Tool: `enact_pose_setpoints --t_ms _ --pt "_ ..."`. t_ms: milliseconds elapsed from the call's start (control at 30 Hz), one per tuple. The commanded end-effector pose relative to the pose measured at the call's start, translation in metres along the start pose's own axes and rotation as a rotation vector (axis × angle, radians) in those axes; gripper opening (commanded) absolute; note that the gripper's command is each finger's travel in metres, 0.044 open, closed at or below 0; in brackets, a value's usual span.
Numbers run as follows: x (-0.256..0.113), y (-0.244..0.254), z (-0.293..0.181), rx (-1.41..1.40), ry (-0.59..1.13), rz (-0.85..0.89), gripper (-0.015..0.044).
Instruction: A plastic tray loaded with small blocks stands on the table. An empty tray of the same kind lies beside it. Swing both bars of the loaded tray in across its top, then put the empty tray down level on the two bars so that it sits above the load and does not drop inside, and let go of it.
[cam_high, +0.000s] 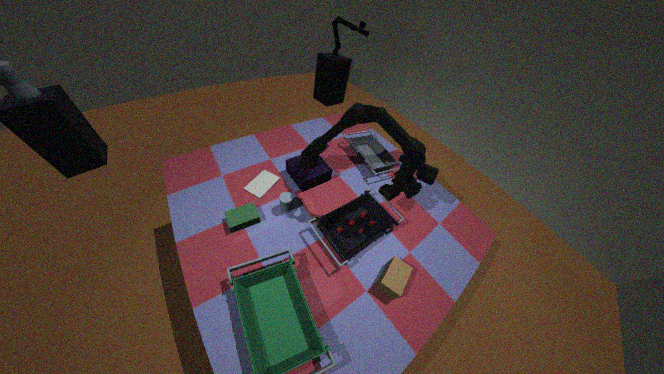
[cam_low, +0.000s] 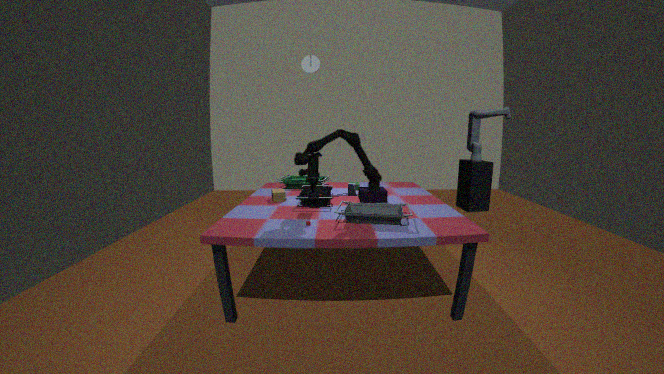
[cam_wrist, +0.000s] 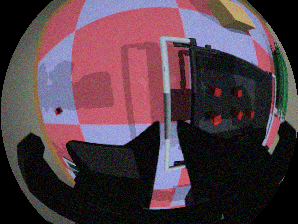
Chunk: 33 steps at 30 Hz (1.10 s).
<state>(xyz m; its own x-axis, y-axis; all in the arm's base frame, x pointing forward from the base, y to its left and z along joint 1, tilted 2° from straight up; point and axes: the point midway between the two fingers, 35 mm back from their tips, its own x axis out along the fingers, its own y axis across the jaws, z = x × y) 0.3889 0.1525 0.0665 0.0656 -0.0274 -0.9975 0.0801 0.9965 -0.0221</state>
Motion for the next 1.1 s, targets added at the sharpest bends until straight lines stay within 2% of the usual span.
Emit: enact_pose_setpoints --t_ms 0,167,533,800,1067 --pt "-0.001 -0.003 -0.004 -0.006 0.033 0.003 0.0083" --pt "0.007 -0.003 -0.004 -0.006 0.033 0.003 0.0083" --pt "0.059 -0.003 -0.006 -0.006 0.033 0.003 0.0083" --pt "0.058 -0.004 -0.006 -0.006 0.033 0.003 0.0083" --pt "0.031 -0.020 -0.005 -0.006 0.033 0.002 0.0083"
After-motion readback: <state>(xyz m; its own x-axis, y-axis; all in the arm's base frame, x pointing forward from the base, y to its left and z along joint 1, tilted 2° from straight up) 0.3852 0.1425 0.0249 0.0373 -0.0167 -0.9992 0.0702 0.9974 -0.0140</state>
